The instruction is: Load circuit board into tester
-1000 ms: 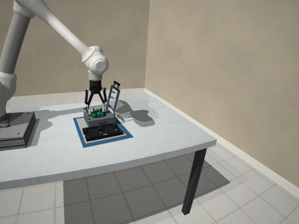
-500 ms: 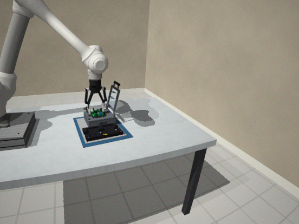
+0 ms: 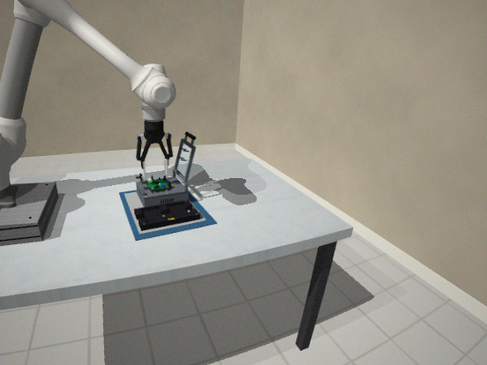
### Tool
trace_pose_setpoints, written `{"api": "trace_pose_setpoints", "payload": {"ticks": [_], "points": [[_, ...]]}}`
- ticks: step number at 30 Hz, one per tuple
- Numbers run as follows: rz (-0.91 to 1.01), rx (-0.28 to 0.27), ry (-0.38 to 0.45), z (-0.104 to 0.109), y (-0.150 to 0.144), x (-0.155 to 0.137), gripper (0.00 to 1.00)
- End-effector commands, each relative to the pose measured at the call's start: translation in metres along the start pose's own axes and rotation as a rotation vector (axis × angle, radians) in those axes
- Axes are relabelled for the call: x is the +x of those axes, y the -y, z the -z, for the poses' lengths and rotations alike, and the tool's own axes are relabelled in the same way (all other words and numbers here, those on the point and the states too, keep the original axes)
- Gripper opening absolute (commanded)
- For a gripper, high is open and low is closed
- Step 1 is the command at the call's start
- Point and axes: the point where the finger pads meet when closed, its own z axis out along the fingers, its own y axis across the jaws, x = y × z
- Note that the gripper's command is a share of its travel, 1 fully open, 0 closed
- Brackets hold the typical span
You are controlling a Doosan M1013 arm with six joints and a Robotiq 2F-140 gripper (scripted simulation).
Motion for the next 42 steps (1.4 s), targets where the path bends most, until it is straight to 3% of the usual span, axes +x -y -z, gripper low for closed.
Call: {"api": "trace_pose_setpoints", "payload": {"ticks": [1,5,20,22,34,42], "points": [[0.003,0.004,-0.005,0.024,0.004,0.001,0.58],[0.003,0.004,-0.005,0.035,0.003,0.001,0.58],[0.003,0.004,-0.005,0.125,0.003,0.0,0.58],[0.003,0.004,-0.005,0.125,0.003,0.0,0.58],[0.003,0.004,-0.005,0.176,0.003,0.0,0.58],[0.003,0.004,-0.005,0.188,0.003,0.0,0.58]]}}
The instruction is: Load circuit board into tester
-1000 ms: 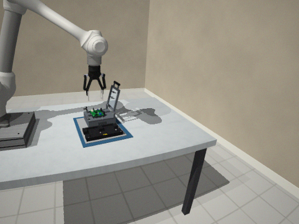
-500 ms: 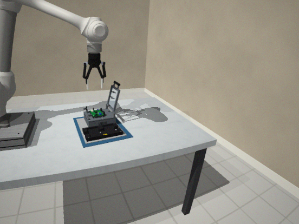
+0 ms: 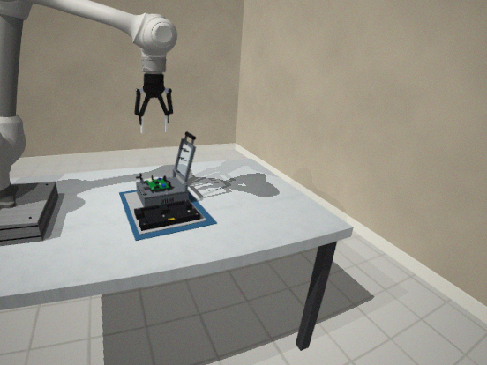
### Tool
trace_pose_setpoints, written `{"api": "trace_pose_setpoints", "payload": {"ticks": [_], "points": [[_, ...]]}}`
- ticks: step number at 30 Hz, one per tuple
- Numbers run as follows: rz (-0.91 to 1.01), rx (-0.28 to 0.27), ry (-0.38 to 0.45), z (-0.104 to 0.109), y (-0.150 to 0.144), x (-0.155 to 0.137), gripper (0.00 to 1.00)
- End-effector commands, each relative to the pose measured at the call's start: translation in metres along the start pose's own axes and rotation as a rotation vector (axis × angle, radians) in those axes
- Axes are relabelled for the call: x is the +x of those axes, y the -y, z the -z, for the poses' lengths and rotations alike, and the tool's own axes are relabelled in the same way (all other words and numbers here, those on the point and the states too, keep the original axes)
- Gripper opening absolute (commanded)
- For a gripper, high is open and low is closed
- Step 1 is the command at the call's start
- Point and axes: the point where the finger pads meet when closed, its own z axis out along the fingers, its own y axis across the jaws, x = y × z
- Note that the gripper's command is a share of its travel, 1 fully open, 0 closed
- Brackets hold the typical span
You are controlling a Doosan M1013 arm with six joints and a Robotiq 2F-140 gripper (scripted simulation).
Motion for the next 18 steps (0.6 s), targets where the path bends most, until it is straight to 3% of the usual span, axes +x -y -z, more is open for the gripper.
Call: {"api": "trace_pose_setpoints", "payload": {"ticks": [1,10,11,18], "points": [[0.003,0.003,-0.005,0.011,0.002,-0.0002,0.58],[0.003,0.003,-0.005,0.0146,0.002,-0.0002,0.58],[0.003,0.003,-0.005,0.0146,0.002,-0.0002,0.3],[0.003,0.003,-0.005,0.0146,0.002,-0.0002,0.3]]}}
